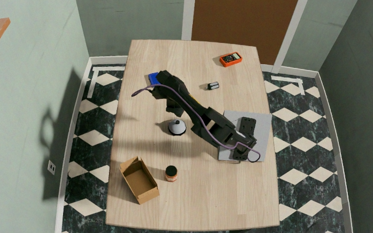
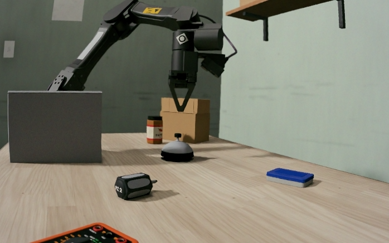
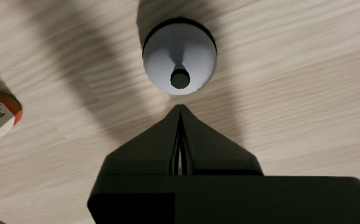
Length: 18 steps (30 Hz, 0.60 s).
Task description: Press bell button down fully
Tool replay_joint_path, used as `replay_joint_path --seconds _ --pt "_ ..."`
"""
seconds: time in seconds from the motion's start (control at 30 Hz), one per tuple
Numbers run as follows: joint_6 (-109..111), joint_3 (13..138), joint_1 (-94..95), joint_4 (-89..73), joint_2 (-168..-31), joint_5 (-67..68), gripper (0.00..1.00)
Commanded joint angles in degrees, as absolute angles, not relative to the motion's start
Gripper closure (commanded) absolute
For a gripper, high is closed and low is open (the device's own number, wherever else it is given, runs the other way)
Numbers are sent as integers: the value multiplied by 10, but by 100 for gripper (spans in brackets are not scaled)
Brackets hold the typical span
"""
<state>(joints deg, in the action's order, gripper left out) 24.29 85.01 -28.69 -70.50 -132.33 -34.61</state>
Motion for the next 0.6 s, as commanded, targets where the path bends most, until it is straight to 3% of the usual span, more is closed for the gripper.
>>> replay_joint_path --seconds 0.0,0.57 --pt "256 870 -305 -730 -1306 -340 100" --pt "257 872 -306 -733 -1307 -342 100"
